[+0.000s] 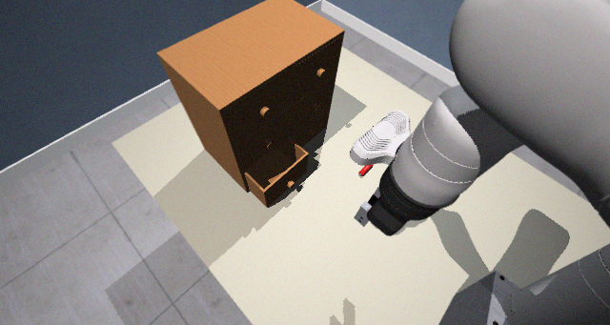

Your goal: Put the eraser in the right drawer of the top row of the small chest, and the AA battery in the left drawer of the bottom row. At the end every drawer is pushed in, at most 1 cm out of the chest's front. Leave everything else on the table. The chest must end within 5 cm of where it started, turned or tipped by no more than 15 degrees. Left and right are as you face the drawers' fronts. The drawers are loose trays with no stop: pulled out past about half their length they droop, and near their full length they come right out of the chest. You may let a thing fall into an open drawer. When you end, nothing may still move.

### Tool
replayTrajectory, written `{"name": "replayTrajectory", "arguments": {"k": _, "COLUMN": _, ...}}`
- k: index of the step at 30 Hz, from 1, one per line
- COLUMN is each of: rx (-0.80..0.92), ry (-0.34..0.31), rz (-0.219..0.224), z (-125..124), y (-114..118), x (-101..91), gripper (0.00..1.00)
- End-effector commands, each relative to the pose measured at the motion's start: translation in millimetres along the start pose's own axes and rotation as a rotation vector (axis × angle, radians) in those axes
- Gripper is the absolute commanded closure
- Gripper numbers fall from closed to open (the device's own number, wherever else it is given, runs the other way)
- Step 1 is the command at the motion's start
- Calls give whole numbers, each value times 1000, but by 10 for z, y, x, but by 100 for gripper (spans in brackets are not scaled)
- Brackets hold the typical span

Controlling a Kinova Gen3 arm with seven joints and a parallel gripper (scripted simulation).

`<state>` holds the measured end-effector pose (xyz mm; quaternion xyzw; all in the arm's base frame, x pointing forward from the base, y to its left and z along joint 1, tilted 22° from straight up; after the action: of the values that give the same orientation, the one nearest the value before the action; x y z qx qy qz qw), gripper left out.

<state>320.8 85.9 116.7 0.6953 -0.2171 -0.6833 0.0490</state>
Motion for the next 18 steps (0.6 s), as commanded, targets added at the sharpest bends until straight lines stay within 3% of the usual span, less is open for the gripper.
{"name": "replayTrajectory", "arguments": {"k": 1, "rx": 1, "ry": 2, "rz": -11, "z": -16, "y": -2, "x": -3, "gripper": 33}}
{"name": "replayTrajectory", "arguments": {"k": 18, "rx": -132, "ry": 1, "rz": -15, "z": -182, "y": 71, "x": 91, "gripper": 33}}
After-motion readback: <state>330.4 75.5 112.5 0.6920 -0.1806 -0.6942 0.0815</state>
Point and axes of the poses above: the point where the finger pads meet when closed, its own x axis out along the fingers, its own y axis across the jaws, z = x × y, the point moved 6 cm from there along -x, back along the fingers, and after that the axes turned 7 degrees about x, right-handed, at the moved point
